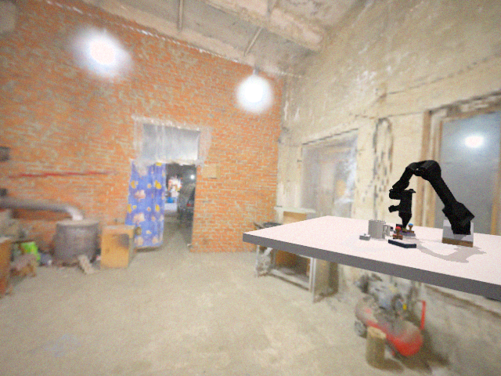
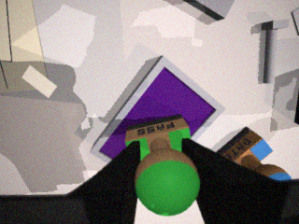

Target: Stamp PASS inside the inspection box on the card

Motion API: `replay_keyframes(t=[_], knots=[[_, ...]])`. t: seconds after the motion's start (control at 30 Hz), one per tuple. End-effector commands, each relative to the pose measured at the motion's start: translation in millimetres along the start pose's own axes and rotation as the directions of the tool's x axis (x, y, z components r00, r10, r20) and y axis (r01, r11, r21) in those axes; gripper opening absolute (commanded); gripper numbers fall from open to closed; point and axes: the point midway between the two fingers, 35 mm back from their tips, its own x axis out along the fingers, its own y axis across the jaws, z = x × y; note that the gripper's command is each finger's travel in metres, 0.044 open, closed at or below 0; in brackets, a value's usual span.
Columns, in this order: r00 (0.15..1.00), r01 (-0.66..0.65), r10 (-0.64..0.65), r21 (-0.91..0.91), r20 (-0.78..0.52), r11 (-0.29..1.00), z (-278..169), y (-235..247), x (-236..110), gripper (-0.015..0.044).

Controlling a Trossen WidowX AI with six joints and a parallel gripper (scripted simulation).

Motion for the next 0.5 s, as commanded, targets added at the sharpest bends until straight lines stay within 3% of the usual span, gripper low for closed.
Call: replay_keyframes(t=[0.0, 0.47], knots=[[1.000, -0.004, 0.004, 0.005, 0.002, 1.000, -0.2, 0.2, 1.5, 0.0000], [1.000, -0.004, 0.004, 0.005, 0.002, 1.000, -0.1, 0.3, 3.3, 0.0000]])
